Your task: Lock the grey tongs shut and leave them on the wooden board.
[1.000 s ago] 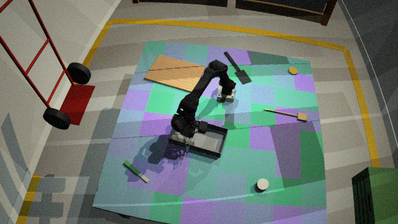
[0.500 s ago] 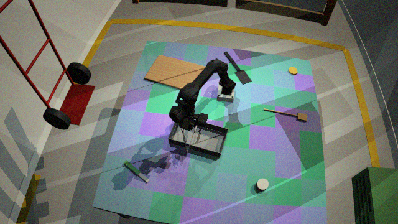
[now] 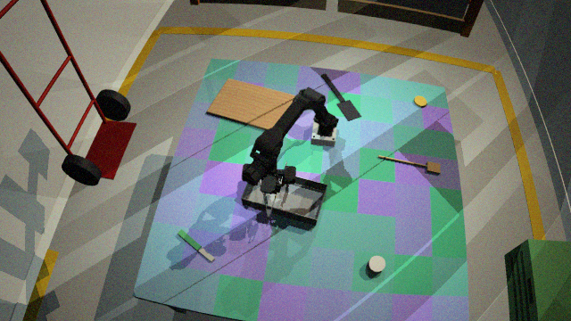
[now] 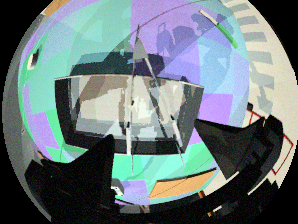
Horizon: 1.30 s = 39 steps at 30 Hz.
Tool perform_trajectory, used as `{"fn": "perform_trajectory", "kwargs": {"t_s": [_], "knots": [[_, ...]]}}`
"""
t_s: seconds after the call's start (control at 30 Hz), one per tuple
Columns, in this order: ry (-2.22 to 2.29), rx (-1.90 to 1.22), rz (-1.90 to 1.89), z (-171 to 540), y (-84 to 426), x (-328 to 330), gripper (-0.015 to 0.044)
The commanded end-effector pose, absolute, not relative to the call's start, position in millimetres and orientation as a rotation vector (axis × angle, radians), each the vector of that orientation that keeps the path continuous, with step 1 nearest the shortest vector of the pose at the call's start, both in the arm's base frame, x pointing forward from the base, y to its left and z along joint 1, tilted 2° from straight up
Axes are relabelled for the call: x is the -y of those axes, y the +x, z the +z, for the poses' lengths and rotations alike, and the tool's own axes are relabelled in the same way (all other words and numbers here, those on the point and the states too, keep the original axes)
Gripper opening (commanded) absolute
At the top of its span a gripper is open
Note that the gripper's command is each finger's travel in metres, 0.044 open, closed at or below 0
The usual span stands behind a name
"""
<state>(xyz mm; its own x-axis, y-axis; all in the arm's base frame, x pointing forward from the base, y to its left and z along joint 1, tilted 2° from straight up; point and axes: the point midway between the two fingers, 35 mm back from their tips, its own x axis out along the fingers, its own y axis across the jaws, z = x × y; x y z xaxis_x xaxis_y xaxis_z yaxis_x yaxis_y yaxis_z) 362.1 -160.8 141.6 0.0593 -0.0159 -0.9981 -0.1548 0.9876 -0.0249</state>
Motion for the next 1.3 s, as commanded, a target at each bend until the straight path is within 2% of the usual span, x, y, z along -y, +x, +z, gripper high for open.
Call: {"fn": "perform_trajectory", "kwargs": {"t_s": [0.0, 1.27], "knots": [[-0.148, -1.502, 0.12, 141.0, 362.7, 160.1, 0.044], [-0.148, -1.501, 0.12, 86.8, 369.6, 162.5, 0.044]]}}
